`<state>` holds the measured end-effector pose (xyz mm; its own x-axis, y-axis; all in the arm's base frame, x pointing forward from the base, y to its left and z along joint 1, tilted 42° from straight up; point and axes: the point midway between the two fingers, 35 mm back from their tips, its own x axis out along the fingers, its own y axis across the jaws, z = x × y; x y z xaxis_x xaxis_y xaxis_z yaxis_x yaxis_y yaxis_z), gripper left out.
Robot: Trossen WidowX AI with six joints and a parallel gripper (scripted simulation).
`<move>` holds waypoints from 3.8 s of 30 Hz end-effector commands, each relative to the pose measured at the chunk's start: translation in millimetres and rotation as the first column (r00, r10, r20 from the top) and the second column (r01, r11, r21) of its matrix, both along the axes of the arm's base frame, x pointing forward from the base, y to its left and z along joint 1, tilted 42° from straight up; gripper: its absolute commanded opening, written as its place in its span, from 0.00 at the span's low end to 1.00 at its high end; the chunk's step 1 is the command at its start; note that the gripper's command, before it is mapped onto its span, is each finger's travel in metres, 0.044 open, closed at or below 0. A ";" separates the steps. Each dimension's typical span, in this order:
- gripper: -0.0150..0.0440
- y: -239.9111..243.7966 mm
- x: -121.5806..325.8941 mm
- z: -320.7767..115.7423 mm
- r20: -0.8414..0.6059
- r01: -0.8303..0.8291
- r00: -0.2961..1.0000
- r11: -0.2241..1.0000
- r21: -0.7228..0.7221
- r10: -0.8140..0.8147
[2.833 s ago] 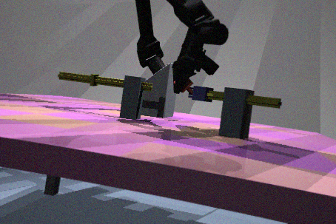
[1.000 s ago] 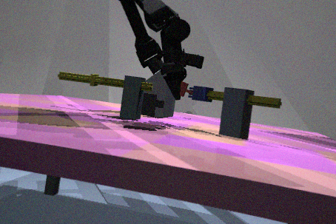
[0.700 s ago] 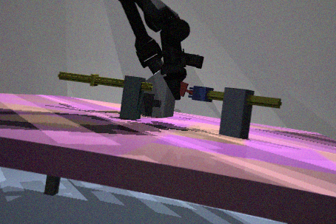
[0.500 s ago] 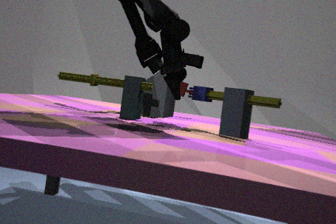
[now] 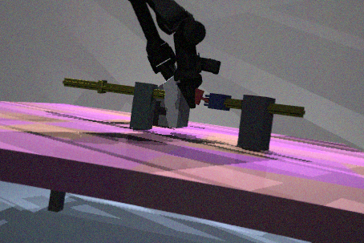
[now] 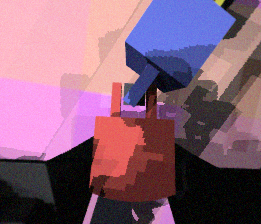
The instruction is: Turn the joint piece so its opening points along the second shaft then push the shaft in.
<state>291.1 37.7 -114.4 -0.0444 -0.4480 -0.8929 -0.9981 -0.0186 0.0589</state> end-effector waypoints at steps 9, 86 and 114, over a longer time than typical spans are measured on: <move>1.00 0.0 0.0 0.0 0.000 0.000 1.000 1.000 0.000 0.000; 1.00 87.6 7.0 98.4 0.680 0.854 0.320 0.512 0.096 -0.660; 1.00 30.8 8.2 145.0 0.692 0.906 -0.094 0.226 0.357 -0.716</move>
